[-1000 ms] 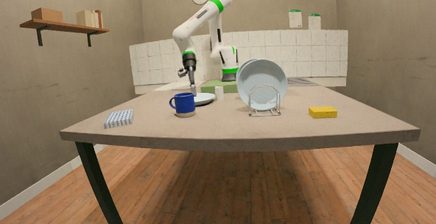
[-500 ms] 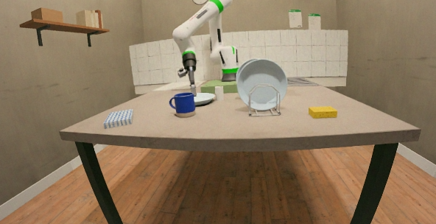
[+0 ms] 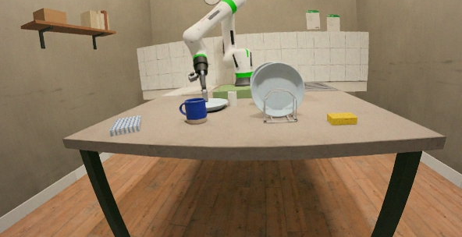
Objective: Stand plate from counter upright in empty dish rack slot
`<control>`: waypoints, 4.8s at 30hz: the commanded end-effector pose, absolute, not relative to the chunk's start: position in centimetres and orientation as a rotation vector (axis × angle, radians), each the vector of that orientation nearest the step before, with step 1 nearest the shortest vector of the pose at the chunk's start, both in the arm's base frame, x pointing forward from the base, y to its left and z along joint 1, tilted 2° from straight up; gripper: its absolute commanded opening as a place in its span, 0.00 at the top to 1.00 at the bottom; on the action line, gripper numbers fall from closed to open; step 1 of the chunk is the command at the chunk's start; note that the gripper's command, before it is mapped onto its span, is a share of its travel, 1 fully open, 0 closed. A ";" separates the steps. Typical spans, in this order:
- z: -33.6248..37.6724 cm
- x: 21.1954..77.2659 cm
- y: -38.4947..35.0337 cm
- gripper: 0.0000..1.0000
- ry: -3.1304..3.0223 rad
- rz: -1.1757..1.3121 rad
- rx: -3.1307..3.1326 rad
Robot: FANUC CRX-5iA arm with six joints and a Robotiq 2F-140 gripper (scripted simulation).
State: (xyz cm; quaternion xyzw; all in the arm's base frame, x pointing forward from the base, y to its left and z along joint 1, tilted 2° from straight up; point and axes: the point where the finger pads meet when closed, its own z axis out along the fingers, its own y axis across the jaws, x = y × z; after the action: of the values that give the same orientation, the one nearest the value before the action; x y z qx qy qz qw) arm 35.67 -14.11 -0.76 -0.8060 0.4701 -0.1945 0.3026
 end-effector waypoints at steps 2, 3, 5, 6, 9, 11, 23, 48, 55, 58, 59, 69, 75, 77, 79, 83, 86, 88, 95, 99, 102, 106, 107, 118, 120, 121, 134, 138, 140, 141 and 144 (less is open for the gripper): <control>-0.7 35.7 -14.1 0.90 1.246 -0.517 -2.137; -0.7 35.7 -14.1 0.90 1.246 -0.517 -2.137; -0.7 35.7 -14.1 0.90 1.246 -0.517 -2.137; -0.7 35.7 -14.1 0.90 1.246 -0.517 -2.137; -0.7 35.7 -14.1 0.90 1.246 -0.516 -2.138; -0.7 35.7 -14.1 0.90 1.247 -0.515 -2.139; -0.5 35.7 -14.1 0.90 1.254 -0.505 -2.152; 1.2 36.2 -13.8 0.90 1.307 -0.449 -2.238; 1.7 36.4 -13.7 0.90 1.325 -0.431 -2.267; 2.1 36.5 -13.6 0.90 1.336 -0.416 -2.285; 2.2 36.6 -13.5 0.90 1.340 -0.412 -2.292; 3.2 37.1 -13.3 0.90 1.375 -0.372 -2.347; 4.1 37.5 -13.0 0.90 1.405 -0.334 -2.397; 4.4 37.7 -12.9 0.90 1.416 -0.320 -2.415; 4.8 37.9 -12.7 0.90 1.428 -0.305 -2.434; 5.3 38.2 -12.5 0.90 1.447 -0.281 -2.464; 5.6 38.5 -12.4 0.90 1.460 -0.261 -2.486; 6.0 38.8 -12.2 0.90 1.475 -0.242 -2.510; 7.8 40.1 -11.4 0.90 1.534 -0.154 -2.606; 9.0 40.9 -11.0 0.90 1.569 -0.102 -2.660; 9.2 41.1 -10.8 0.90 1.576 -0.090 -2.671; 10.0 41.8 -10.4 0.90 1.602 -0.046 -2.713; 10.2 42.0 -10.3 0.90 1.608 -0.036 -2.722; 11.4 43.2 -9.6 0.90 1.649 0.036 -2.787; 11.6 43.4 -9.5 0.90 1.655 0.048 -2.797; 11.7 43.5 -9.4 0.90 1.658 0.054 -2.802; 12.2 44.2 -9.0 0.90 1.680 0.094 -2.836; 12.3 44.3 -9.0 0.90 1.682 0.098 -2.839; 12.3 44.3 -9.0 0.90 1.683 0.100 -2.840; 12.3 44.3 -9.0 0.90 1.683 0.100 -2.841; 12.3 44.3 -9.0 0.90 1.683 0.101 -2.841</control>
State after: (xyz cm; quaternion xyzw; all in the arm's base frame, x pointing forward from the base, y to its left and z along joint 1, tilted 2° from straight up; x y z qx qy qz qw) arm 44.28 -8.94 12.22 -0.8571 0.5078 0.0311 -0.0812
